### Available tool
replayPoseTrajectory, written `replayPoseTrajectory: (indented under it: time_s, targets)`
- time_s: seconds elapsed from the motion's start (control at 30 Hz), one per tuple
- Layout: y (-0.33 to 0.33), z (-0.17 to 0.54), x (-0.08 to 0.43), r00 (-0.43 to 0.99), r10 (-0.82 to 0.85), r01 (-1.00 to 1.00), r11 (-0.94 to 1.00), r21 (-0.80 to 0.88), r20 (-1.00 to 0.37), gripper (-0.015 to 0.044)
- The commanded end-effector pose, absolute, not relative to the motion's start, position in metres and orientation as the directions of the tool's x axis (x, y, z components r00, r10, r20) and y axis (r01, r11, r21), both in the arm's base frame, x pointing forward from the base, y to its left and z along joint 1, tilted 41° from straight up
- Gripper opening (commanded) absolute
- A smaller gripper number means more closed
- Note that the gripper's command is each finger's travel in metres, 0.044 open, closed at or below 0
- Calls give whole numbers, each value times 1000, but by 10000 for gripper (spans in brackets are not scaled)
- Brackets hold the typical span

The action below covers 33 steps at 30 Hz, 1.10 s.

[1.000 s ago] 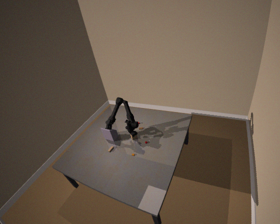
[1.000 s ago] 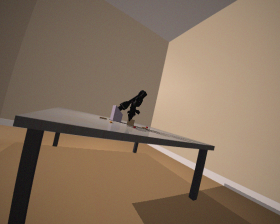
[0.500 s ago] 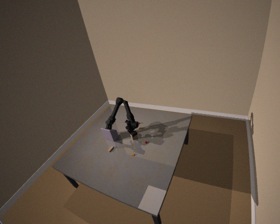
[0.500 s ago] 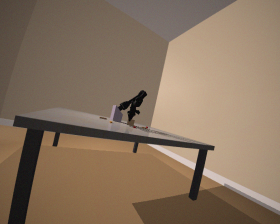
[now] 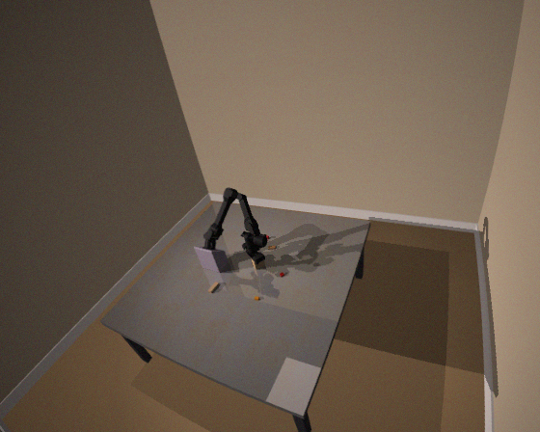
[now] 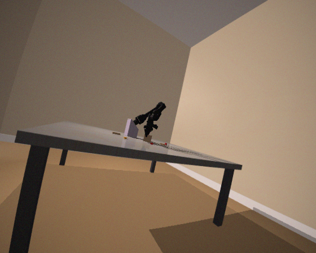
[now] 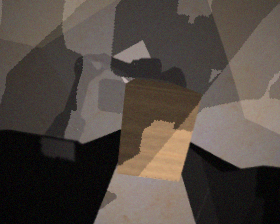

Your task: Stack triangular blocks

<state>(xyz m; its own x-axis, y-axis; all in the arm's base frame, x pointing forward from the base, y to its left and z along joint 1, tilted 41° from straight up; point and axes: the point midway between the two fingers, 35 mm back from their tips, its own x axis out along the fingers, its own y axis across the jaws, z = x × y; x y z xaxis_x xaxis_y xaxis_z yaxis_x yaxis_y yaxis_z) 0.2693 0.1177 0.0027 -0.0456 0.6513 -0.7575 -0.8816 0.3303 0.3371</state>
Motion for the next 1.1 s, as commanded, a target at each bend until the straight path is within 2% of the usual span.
replayPoseTrajectory:
  time_s: [0.0,0.4,0.63,0.9,1.07]
  targets:
    - [118,3,269,-45,651,-882,330,337,-757,131]
    - [118,3,269,-45,651,-882,330,337,-757,440]
    - [116,5,270,-45,651,-882,331,336,-758,440]
    - [47,84,275,-46,648,-882,332,336,-761,440]
    - [49,81,279,-29,650,-881,342,326,-760,440]
